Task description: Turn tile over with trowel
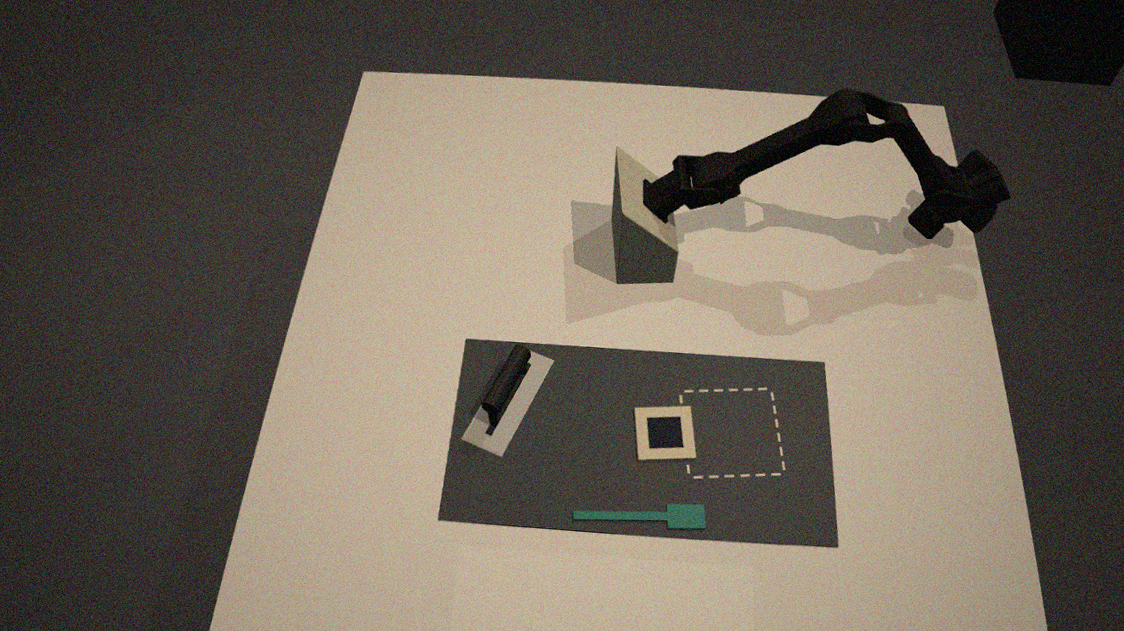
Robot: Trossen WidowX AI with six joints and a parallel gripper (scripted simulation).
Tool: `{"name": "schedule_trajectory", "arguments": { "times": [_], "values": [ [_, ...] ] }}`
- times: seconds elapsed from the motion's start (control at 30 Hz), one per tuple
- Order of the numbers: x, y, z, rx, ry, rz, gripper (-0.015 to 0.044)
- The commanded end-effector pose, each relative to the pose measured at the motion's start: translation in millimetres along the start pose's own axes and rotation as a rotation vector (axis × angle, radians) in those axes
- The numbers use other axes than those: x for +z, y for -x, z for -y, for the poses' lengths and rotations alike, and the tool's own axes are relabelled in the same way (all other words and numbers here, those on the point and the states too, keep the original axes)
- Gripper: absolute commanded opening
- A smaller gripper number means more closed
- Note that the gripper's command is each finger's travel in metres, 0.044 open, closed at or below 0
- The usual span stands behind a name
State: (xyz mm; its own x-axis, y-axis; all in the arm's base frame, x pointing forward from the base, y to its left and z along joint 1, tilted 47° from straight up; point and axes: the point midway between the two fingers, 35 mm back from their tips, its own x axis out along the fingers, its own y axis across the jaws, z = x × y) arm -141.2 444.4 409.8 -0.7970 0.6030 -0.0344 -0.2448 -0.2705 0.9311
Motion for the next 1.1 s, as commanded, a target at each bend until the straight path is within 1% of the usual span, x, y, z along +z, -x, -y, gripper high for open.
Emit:
{"name": "schedule_trajectory", "arguments": {
  "times": [0.0, 0.27, 0.57, 0.83, 0.97, 1.07],
  "values": [
    [29.5, 29.2, 20.6, -0.07, 0.008, 0.094, 0.027],
    [91.2, 109.6, 69.2, -0.237, 0.035, 0.3, 0.027],
    [138.2, 213.6, 127.4, -0.448, 0.059, 0.492, 0.027],
    [159.9, 315.2, 197.4, -0.639, -0.013, 0.608, 0.027],
    [159.8, 370.1, 232.8, -0.726, -0.073, 0.656, 0.027],
    [150.3, 413.1, 267.3, -0.783, -0.149, 0.675, 0.027]
  ]
}}
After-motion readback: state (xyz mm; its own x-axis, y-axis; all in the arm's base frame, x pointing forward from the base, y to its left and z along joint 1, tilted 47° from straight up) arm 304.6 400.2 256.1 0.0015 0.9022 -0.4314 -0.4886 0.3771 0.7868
